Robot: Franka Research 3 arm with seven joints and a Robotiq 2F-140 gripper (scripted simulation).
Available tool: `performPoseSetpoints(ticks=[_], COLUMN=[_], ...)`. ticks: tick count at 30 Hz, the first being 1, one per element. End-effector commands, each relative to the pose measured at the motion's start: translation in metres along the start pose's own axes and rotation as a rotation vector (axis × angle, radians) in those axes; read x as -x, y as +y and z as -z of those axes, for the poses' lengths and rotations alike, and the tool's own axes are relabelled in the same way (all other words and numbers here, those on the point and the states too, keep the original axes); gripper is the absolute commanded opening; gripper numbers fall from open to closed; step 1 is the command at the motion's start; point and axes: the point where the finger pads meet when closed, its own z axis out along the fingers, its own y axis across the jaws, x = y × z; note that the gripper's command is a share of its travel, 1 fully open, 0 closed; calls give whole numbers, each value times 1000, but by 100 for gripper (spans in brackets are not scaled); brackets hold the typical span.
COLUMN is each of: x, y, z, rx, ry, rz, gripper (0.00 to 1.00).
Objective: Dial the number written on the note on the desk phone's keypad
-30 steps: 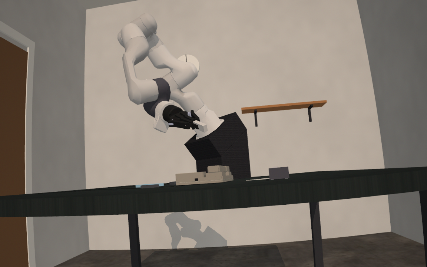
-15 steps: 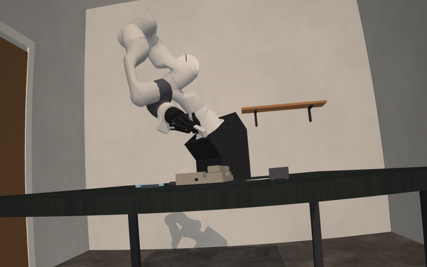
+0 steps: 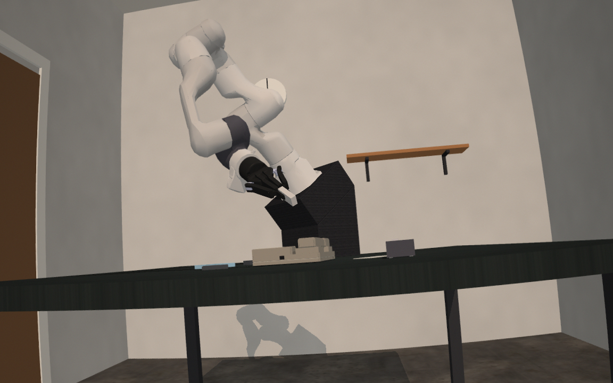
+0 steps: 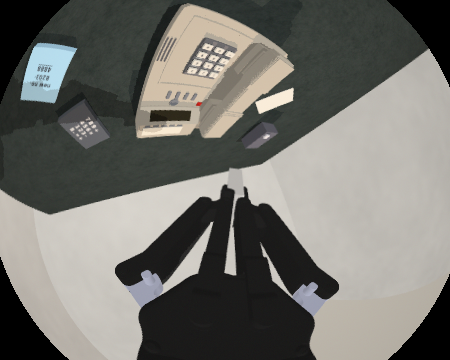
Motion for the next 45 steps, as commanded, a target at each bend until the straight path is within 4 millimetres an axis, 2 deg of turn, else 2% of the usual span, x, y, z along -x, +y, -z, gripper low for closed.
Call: performPoseSetpoints(ticks=[1,7,8,18,19,30,31,39,40,45], x=[-8,-8,-25,-25,-38,-38,-50,-50,-58,-58], y=[-3,-3,-3,-3,-2,-2,-1,-1,0,0], z=[3,3,10,10,17,17,22,22,27,27], rx=[-17,-17,-44,-44,-65,-65,-82,-82,-95,-95], ry=[16,16,45,45,70,70,90,90,107,107], rz=[-3,-3,-37,-37,-65,-65,-87,-87,-105,-105], gripper=[0,0,0,0,0,0,0,0,0,0])
